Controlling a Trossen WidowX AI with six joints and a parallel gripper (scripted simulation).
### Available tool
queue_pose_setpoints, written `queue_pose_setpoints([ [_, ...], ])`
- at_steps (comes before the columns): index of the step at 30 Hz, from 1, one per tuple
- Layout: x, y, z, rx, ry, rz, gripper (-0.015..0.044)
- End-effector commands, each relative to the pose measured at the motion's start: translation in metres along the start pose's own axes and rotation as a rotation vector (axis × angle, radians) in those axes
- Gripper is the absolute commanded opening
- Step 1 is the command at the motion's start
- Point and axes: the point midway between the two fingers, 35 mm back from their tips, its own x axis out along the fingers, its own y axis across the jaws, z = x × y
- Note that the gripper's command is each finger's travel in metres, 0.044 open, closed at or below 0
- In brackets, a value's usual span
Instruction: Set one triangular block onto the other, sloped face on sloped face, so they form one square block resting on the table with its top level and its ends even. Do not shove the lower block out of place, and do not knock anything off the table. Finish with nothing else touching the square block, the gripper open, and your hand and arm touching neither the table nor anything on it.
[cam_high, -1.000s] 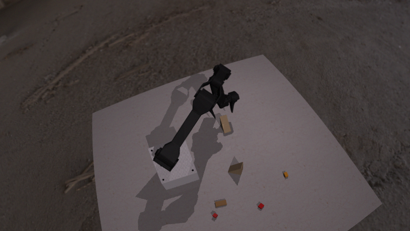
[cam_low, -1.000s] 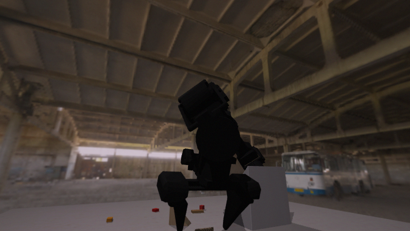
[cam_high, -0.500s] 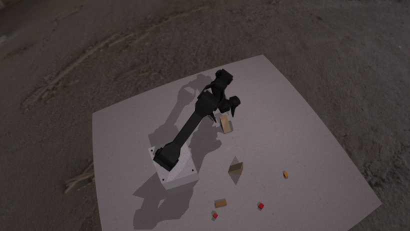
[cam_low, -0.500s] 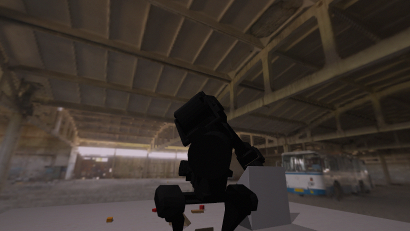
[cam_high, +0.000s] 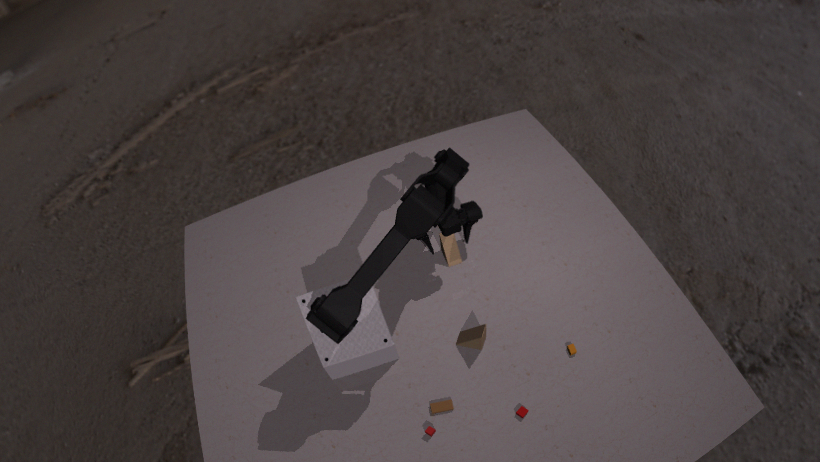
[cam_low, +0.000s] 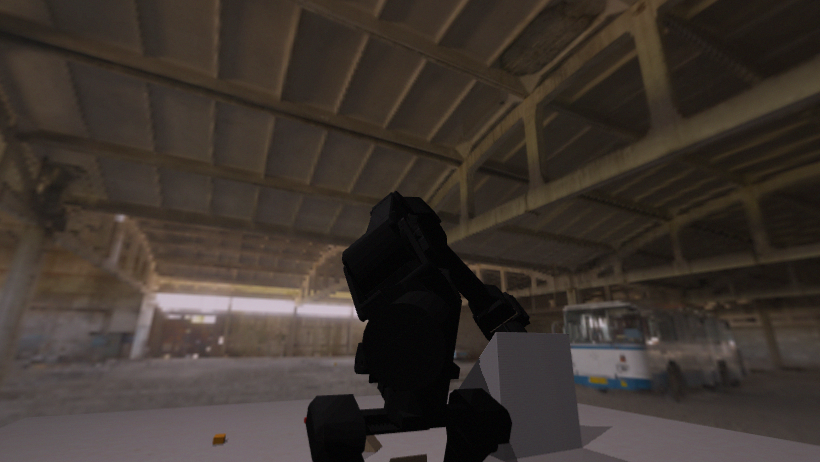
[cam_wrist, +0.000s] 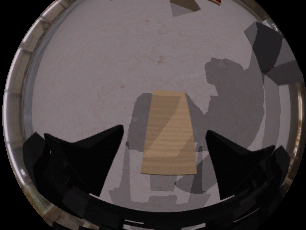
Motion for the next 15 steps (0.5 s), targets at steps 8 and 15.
queue_pose_setpoints([
  [8, 0.0089, -0.0005, 0.0022, 0.001, -0.002, -0.002, 0.0335],
  [15, 0.0089, -0.0005, 0.0022, 0.001, -0.002, -0.002, 0.0171],
])
